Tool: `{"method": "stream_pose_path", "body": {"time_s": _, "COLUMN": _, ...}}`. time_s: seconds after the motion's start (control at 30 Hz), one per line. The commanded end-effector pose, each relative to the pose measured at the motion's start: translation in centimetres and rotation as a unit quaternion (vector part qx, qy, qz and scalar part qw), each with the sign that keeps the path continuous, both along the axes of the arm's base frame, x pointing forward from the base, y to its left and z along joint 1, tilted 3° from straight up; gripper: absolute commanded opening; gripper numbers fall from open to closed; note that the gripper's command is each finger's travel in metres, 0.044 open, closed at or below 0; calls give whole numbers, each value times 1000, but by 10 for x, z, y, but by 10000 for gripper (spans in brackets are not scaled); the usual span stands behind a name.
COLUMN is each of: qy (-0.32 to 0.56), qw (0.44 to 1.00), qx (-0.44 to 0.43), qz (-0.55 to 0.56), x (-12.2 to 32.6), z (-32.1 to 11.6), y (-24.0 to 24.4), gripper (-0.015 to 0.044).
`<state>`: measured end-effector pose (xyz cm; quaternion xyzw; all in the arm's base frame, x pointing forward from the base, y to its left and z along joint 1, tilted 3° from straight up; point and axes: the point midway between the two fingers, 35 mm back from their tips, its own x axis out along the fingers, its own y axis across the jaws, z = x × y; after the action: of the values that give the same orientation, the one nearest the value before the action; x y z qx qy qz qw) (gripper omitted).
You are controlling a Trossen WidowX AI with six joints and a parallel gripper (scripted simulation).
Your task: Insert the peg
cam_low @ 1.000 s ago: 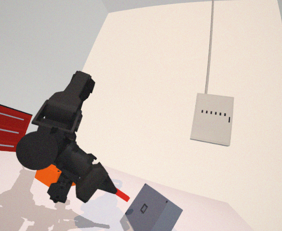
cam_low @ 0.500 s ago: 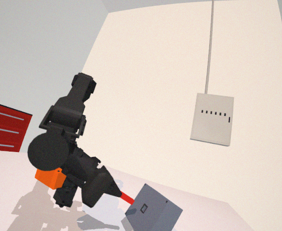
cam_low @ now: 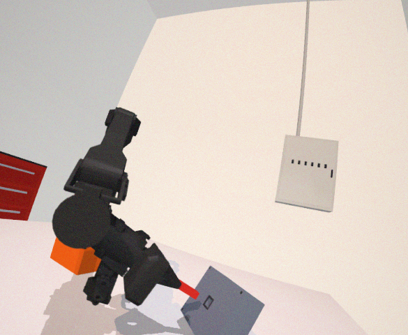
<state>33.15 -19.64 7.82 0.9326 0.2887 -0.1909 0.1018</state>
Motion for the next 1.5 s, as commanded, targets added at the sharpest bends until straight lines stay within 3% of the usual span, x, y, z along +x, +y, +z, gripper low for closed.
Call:
{"method": "stream_pose_path", "body": {"time_s": 0.0, "qy": 0, "qw": 1000, "qx": 5, "qz": -1, "x": 2, "z": -1, "y": 2, "gripper": 0}}
{"method": "stream_pose_path", "body": {"time_s": 1.47, "qy": -5, "qw": 1000, "qx": 3, "qz": 1, "x": 16, "z": -9, "y": 12, "gripper": 0}}
